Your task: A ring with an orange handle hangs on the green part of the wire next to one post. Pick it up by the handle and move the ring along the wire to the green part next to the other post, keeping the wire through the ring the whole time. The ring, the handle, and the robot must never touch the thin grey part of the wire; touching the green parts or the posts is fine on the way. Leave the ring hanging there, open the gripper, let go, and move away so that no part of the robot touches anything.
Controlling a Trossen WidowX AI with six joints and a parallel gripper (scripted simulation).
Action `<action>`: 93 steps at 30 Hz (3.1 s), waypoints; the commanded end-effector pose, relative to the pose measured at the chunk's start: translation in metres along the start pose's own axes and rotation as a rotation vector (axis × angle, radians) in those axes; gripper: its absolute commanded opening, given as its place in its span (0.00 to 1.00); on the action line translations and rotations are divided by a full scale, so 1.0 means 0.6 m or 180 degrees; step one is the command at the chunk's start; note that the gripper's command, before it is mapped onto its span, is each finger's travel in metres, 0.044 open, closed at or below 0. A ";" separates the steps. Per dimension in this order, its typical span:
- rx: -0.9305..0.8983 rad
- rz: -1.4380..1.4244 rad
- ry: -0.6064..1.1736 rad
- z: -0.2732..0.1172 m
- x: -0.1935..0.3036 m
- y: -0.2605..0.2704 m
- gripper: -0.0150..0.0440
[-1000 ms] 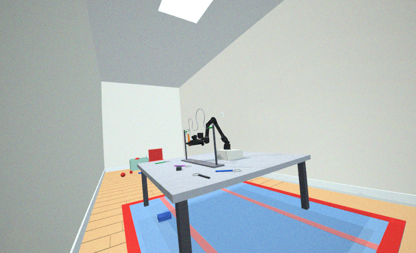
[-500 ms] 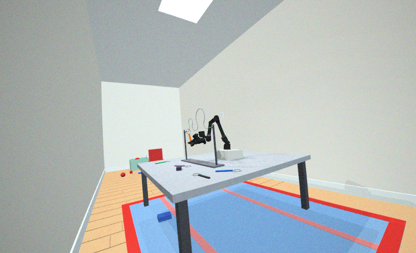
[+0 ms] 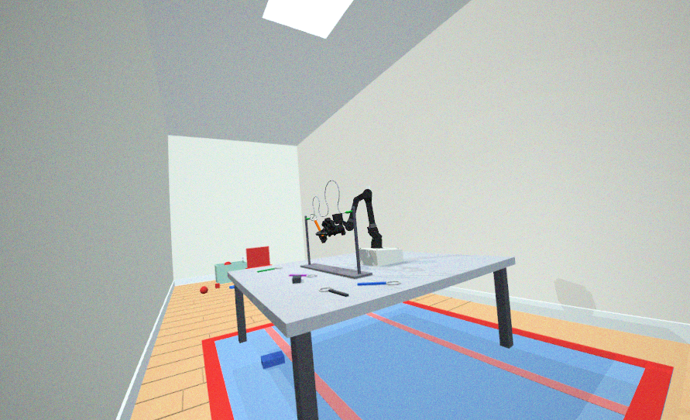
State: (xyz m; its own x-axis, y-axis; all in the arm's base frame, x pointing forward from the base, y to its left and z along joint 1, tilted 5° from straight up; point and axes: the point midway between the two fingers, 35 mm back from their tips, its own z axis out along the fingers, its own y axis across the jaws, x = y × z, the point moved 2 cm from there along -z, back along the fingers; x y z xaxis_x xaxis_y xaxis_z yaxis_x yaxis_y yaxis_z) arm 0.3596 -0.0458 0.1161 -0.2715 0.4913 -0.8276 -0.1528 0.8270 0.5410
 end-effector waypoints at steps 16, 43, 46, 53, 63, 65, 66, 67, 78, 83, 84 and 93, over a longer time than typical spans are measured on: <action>-0.0267 0.1138 0.0716 -0.049 -0.031 0.092 0.00; -0.0823 0.2578 0.1183 -0.089 -0.108 0.179 0.00; -0.0887 0.2781 0.1170 -0.090 -0.120 0.189 0.00; -0.1043 0.3269 0.1136 -0.094 -0.152 0.210 0.00; -0.1224 0.3843 0.1094 -0.099 -0.197 0.228 0.00; -0.1249 0.3924 0.1089 -0.100 -0.204 0.230 0.00; -0.1257 0.3951 0.1087 -0.100 -0.207 0.231 0.00; -0.1266 0.3978 0.1085 -0.101 -0.209 0.232 0.00; -0.1298 0.4096 0.1082 -0.104 -0.234 0.235 0.00; -0.1255 0.3977 0.1098 -0.104 -0.236 0.234 0.00; -0.1244 0.3948 0.1101 -0.104 -0.236 0.234 0.00; -0.1146 0.3669 0.1131 -0.103 -0.231 0.232 0.00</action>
State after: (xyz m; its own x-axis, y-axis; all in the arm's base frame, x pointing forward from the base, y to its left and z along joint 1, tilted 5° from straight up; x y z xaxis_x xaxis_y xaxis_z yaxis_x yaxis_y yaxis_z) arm 0.3177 -0.0162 0.3136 -0.6431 0.7241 0.2493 0.1247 -0.2223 0.9670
